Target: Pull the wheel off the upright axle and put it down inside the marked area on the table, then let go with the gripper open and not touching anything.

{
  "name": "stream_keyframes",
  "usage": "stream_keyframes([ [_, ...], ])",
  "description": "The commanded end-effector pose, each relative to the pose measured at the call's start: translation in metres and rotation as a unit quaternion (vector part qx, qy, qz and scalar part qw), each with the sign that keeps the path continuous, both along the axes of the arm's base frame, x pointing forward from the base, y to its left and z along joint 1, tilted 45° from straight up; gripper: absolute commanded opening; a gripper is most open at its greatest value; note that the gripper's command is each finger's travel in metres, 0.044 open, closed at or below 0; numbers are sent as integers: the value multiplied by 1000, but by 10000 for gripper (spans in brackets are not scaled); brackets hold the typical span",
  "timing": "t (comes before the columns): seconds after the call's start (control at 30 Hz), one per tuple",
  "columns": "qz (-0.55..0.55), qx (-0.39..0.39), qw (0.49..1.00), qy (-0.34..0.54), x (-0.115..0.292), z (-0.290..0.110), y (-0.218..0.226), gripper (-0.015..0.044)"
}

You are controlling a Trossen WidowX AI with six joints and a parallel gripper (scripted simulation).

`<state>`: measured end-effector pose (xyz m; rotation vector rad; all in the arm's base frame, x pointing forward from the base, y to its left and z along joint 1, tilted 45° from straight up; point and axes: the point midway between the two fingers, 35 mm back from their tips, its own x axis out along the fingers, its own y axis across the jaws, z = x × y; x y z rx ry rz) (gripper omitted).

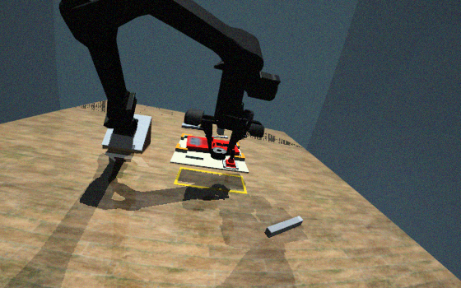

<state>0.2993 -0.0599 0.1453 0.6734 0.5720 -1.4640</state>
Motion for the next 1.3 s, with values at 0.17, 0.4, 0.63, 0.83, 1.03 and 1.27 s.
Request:
stream_keyframes([
  [0.17, 1, -2, 1000, 3, 1, -30, -29, 0],
  [0.4, 0, -6, 1000, 3, -1, -52, -53, 0],
  [0.63, -3, -3, 1000, 2, -1, -49, -51, 131],
  [0.83, -3, -3, 1000, 2, -1, -47, -50, 289],
  [1.03, 0, -3, 1000, 4, -2, -14, -15, 300],
  [1.27, 3, 1, 1000, 6, -16, -13, 4, 379],
])
